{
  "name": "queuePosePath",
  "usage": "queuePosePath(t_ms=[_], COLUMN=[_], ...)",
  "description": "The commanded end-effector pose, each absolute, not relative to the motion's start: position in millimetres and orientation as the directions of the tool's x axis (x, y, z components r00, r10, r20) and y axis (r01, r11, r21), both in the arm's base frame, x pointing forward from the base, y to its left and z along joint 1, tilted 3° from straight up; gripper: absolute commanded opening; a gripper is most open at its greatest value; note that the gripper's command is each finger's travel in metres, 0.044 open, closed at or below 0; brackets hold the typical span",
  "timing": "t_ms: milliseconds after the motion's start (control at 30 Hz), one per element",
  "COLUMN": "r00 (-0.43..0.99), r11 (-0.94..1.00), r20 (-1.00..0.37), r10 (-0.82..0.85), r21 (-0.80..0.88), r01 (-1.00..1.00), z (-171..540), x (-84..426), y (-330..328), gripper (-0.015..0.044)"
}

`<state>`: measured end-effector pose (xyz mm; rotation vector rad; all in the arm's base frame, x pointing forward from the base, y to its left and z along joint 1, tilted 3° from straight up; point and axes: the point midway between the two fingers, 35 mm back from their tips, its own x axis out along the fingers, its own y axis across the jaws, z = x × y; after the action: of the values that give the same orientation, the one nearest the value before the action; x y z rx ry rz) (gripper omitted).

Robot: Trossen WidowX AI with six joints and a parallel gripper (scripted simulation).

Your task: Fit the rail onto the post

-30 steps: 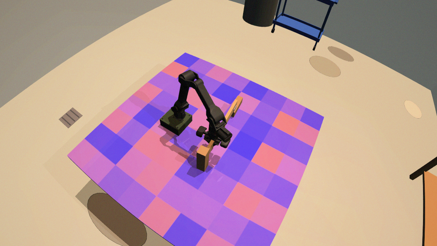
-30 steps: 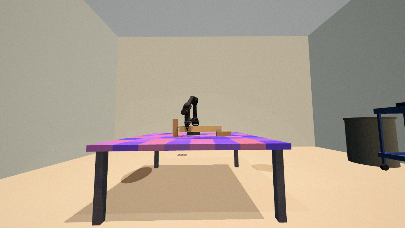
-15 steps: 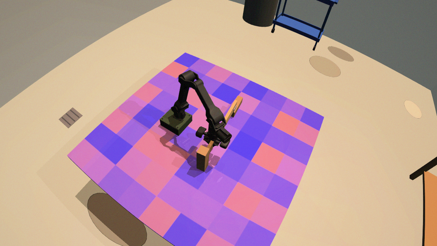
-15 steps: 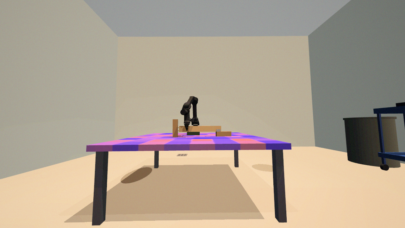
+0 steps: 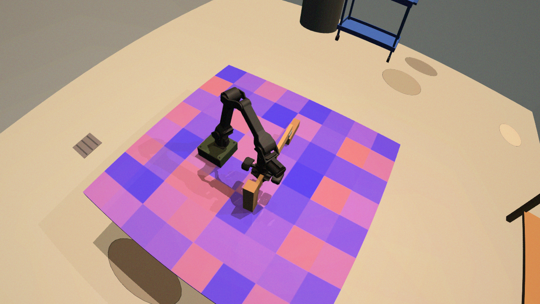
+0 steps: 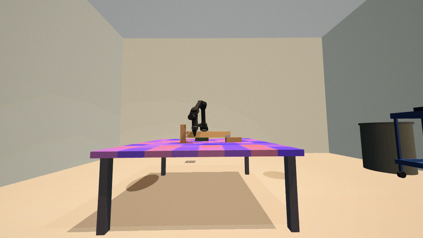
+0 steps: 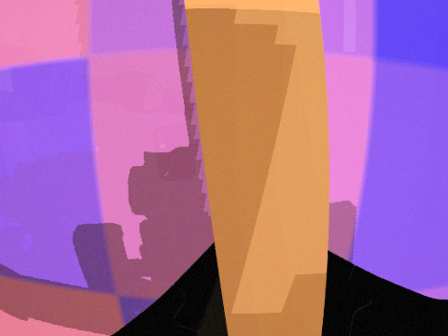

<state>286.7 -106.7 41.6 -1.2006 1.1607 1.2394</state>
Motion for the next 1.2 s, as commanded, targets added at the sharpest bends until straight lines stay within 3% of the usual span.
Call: queuePosePath(t_ms=[0,900,1167], r00=[0.019,0.019,0.008], r11=[-0.027,-0.027,-0.024], r20=[-0.999,-0.999,-0.999], r10=[0.035,0.034,0.042], r21=[-0.020,-0.020,-0.009], r01=[-0.999,-0.999,-1.000], z=[44.5,44.4,41.4], x=[289.3,289.6,286.9], y=[-110.4,-118.6,-115.0], gripper=[0.0000,0.0000,0.0210])
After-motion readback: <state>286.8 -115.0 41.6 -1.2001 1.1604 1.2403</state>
